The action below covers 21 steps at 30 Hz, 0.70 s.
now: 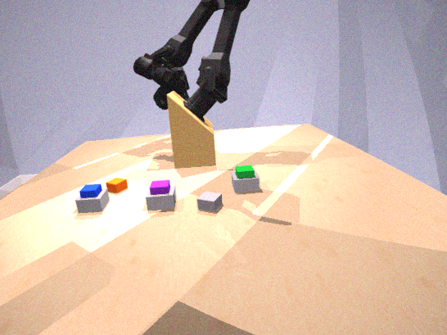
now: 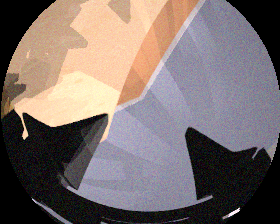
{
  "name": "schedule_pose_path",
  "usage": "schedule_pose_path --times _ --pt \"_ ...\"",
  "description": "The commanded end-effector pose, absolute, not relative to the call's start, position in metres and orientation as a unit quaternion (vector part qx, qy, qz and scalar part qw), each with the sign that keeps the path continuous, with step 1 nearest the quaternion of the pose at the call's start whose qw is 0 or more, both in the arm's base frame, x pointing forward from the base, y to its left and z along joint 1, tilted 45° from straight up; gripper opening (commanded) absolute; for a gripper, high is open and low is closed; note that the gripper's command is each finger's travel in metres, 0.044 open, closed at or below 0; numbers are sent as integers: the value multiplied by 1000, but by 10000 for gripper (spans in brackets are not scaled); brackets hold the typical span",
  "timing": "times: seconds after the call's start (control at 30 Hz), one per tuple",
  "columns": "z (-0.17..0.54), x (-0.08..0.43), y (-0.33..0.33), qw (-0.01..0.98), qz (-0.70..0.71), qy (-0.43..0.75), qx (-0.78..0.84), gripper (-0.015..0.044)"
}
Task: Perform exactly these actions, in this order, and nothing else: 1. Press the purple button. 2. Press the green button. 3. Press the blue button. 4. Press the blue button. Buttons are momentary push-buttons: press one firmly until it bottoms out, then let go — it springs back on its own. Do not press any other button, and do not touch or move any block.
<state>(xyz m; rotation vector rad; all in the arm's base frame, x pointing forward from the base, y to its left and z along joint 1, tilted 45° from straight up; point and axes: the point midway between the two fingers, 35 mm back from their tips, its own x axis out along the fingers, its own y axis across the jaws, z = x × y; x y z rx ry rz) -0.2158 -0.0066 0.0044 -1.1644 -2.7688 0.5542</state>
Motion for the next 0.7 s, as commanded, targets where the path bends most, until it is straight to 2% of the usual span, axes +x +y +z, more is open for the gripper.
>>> schedule_pose_path --times 0.0,0.17,0.3,0.47,0.67 --pt "3 -216 -9 39 183 -906 -379 400" --pt "-33 -210 -70 -97 222 -911 -335 400" --pt "-60 -180 -125 -224 225 -899 -300 400" --pt "-83 -115 -178 -374 189 -868 -268 400" --pt "-91 -9 -209 -524 101 -808 -249 400"
